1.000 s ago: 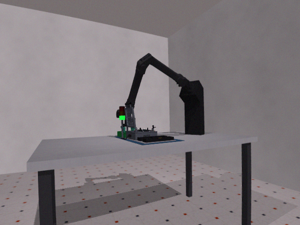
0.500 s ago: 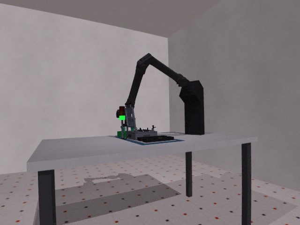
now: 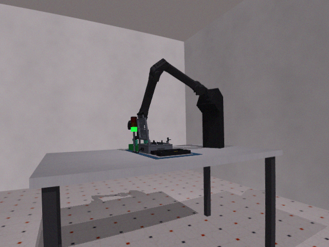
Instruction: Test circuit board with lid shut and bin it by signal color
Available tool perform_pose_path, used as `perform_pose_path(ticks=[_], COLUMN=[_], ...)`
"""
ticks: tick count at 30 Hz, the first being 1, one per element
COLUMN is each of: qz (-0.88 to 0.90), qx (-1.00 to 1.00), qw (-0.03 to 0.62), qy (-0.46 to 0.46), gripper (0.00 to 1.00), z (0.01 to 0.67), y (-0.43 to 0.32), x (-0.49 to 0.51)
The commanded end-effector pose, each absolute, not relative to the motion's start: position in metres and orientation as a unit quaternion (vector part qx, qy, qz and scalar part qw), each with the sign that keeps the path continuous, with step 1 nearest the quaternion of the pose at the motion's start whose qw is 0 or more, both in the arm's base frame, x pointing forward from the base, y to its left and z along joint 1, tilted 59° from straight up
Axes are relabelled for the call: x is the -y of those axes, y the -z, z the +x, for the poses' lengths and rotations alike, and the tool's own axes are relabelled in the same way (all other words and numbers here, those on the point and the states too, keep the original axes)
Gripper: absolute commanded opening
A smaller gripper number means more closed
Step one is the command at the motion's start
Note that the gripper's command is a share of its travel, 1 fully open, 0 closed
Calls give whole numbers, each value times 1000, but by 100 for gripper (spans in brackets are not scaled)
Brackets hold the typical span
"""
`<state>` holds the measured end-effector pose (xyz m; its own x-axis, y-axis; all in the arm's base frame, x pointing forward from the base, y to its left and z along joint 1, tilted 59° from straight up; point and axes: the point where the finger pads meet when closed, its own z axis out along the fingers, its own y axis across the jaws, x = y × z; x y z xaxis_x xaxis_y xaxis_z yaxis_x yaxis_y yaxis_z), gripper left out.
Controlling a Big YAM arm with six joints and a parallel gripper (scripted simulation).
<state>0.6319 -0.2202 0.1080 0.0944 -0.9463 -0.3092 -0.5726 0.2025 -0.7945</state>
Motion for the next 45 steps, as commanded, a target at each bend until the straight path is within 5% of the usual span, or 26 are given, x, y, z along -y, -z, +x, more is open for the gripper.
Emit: perform_pose_path(ticks=[1, 45], qz=[-596, -595], qx=[-632, -634], qw=[446, 445], qy=[216, 213], gripper=[72, 72], z=[636, 638], y=[-116, -110], x=[212, 212])
